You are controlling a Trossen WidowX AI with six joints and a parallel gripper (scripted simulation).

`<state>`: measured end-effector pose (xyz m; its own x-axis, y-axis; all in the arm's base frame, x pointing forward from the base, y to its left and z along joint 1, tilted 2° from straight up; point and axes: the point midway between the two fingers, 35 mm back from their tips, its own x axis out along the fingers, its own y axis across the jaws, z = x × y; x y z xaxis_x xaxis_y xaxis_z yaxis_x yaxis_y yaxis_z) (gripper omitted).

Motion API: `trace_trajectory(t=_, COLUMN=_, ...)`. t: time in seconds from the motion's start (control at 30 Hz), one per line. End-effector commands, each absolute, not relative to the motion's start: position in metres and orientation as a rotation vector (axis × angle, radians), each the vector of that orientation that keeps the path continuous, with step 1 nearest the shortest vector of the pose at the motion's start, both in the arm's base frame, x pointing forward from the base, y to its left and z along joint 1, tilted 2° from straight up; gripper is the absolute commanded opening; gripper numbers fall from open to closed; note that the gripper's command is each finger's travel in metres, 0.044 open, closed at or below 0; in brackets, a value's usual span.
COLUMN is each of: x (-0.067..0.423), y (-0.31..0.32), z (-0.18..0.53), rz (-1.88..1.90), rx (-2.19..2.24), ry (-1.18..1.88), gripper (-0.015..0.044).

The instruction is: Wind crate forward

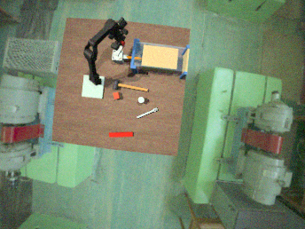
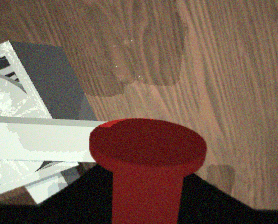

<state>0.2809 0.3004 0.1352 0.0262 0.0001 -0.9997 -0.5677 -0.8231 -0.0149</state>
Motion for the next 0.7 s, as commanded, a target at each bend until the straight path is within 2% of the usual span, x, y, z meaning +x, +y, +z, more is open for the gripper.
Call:
trace_trajectory(t=0.0, x=0.262, y=0.311, z=0.133, rz=1.900, rx=-1.880, ry=0.557, gripper=0.0000)
trace_trajectory(t=0.67, x=0.240, y=0.317, z=0.133, rz=1.902, rx=-1.879, ry=0.557, gripper=0.0000)
